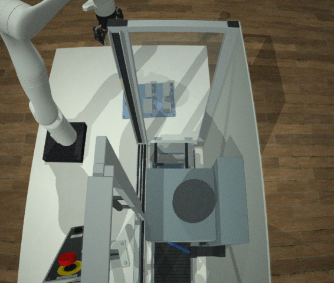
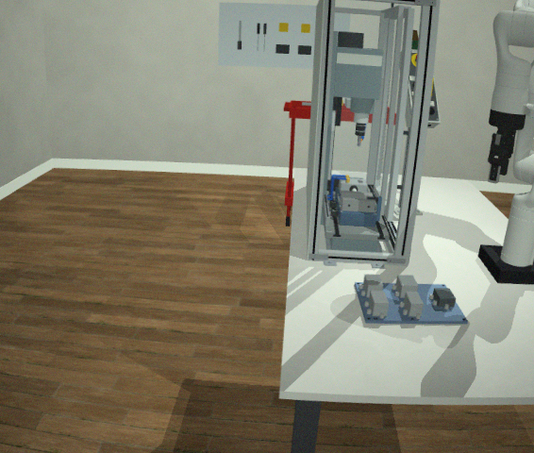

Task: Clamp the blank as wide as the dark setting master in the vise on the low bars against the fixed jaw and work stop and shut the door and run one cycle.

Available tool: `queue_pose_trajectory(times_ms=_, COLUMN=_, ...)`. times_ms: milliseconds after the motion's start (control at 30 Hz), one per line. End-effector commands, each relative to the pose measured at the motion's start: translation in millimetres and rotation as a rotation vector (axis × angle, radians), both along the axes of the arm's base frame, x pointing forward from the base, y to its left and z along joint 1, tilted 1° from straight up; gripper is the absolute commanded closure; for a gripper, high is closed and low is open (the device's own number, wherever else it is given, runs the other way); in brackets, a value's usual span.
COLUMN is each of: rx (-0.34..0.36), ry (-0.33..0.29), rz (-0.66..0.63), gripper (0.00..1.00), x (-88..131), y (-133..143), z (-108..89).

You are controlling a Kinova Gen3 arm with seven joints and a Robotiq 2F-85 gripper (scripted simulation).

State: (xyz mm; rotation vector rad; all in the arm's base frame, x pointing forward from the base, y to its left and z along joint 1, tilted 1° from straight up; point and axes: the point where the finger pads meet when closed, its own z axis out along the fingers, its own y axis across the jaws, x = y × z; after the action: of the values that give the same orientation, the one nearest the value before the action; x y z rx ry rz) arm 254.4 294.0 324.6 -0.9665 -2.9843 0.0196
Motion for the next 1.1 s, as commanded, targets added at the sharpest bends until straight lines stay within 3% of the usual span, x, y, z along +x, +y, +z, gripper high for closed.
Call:
queue_pose_trajectory(times_ms=0, rx=-0.003, ry=-0.005, rz=-0.106, gripper=0.0, x=0.0, y=0.2, z=0.6)
queue_pose_trajectory(times_ms=333, rx=-0.003, ry=-0.005, rz=-0.106, gripper=0.0, x=0.0, y=0.2, z=0.6)
queue_pose_trajectory(times_ms=500, rx=-0.004, ry=-0.008, rz=-0.336, gripper=0.0, x=0.0, y=0.2, z=0.6)
queue_pose_trajectory(times_ms=900, rx=-0.004, ry=-0.008, rz=-0.336, gripper=0.0, x=0.0, y=0.2, z=0.6)
queue_pose_trajectory(times_ms=1067, rx=-0.006, ry=-0.011, rz=-0.566, gripper=0.0, x=0.0, y=0.2, z=0.6)
